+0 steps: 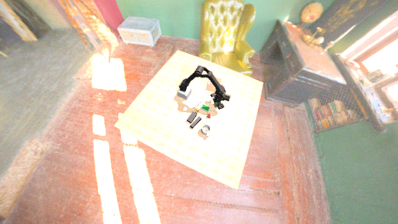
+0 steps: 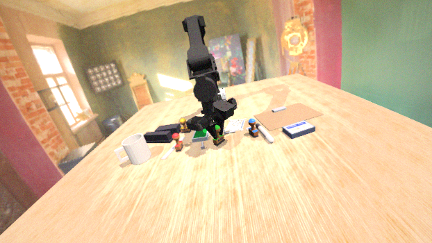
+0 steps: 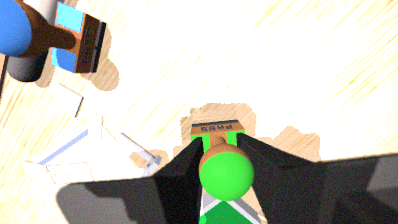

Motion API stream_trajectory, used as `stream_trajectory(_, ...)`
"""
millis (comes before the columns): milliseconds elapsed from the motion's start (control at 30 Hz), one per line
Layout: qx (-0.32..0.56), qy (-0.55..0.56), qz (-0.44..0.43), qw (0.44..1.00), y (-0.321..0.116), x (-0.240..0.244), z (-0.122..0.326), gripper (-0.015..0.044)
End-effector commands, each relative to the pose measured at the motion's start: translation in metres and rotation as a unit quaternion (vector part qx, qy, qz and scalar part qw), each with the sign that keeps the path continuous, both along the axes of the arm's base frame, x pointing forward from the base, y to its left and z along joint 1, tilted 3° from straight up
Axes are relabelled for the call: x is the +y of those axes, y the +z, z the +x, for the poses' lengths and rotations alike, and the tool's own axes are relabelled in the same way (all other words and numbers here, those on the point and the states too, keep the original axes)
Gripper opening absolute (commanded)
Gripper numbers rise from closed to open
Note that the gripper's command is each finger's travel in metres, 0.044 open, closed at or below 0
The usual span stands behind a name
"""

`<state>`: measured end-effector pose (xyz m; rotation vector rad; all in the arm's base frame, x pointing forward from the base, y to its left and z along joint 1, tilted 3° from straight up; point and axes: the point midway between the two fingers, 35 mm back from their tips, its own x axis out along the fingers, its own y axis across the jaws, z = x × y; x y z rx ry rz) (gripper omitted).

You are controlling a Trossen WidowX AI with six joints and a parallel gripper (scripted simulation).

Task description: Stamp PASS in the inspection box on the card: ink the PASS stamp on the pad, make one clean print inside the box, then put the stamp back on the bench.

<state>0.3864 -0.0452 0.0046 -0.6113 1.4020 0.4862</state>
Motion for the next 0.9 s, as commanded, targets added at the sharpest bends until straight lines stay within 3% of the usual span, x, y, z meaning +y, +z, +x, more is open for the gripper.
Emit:
stream_trajectory(0, 0.0, 0.0, 0.0, 1.0, 0.0, 0.0, 0.0, 0.0157)
stream_trajectory(133, 0.0, 0.0, 0.0, 1.0, 0.0, 0.0, 0.0, 0.0263)
stream_trajectory(267, 0.0, 0.0, 0.0, 1.0, 0.01, 0.0, 0.001, 0.0265)
stream_trajectory(500, 0.002, 0.003, 0.003, 1.0, 0.114, 0.004, -0.011, 0.0265)
stream_trajectory(867, 0.003, 0.003, 0.003, 1.0, 0.117, 0.004, -0.012, 0.0265)
